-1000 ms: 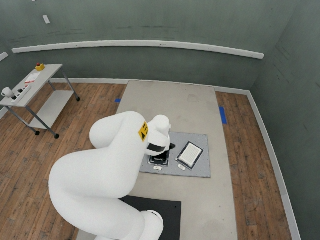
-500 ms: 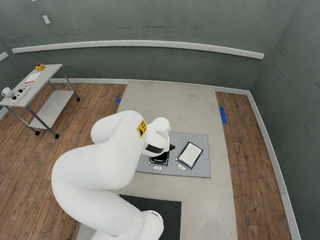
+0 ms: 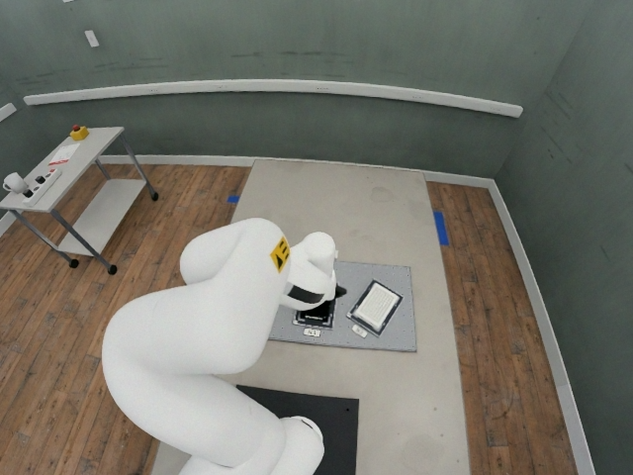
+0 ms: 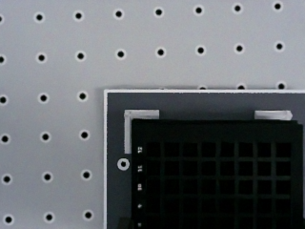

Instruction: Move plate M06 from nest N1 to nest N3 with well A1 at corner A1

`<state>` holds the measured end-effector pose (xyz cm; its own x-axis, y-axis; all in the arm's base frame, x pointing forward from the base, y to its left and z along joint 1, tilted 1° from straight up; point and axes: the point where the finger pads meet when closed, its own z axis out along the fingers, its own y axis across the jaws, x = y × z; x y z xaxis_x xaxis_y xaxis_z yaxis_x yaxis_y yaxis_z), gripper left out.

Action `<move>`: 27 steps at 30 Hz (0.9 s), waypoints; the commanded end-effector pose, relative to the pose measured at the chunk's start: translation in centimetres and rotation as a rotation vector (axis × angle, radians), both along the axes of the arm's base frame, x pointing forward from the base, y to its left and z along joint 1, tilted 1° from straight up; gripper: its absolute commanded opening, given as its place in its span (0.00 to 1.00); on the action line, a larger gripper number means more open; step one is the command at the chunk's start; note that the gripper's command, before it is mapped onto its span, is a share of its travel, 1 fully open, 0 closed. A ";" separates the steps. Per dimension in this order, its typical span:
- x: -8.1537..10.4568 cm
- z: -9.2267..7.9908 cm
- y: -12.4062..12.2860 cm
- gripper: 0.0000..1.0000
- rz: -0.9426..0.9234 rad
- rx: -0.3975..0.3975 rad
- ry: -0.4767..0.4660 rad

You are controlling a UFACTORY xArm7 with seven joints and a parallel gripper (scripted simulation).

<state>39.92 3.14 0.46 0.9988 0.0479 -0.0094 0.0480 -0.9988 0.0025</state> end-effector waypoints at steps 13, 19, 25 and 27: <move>0.1 -0.8 0.0 0.00 0.000 0.001 -0.003; 0.1 -1.2 0.0 0.00 0.000 0.001 -0.003; 0.1 -1.3 0.0 0.00 0.000 0.001 -0.003; 0.1 -1.3 0.0 0.00 0.000 0.001 -0.003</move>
